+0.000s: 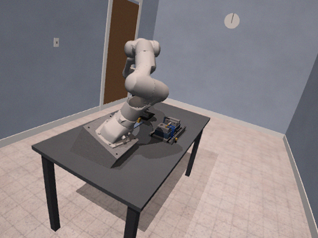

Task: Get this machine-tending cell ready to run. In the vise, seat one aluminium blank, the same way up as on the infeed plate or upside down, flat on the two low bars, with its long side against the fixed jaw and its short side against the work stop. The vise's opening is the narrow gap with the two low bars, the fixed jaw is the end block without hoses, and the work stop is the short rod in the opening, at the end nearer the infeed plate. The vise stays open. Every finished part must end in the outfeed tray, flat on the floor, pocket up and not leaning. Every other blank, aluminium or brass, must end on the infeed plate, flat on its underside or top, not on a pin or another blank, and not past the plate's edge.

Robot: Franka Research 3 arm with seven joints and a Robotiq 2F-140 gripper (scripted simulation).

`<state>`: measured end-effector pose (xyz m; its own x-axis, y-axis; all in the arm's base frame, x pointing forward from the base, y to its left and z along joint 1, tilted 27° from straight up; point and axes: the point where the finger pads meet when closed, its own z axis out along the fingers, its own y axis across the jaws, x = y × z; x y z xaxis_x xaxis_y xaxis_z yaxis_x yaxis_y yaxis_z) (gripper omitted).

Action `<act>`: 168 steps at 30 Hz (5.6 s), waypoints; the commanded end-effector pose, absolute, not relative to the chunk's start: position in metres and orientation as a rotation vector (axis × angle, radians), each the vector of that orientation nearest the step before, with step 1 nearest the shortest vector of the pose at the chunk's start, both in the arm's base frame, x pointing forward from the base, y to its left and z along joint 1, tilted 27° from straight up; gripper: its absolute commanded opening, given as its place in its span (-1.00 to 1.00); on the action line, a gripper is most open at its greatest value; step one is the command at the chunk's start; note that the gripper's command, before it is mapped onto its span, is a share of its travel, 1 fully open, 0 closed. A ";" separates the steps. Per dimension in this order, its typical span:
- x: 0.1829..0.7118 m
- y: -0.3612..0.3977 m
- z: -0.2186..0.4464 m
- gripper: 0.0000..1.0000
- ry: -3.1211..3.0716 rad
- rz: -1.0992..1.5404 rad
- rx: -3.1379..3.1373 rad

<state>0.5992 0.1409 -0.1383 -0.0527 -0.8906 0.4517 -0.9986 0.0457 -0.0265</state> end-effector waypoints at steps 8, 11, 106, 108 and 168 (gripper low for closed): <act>0.600 0.156 -0.110 -0.20 -2.013 0.485 1.919; 0.599 0.160 -0.102 -0.20 -2.013 0.485 1.919; 0.385 0.205 -0.015 -0.20 -2.018 0.489 1.912; 0.385 0.205 -0.015 -0.20 -2.018 0.489 1.912; 0.385 0.170 -0.087 -0.20 -2.019 0.487 1.913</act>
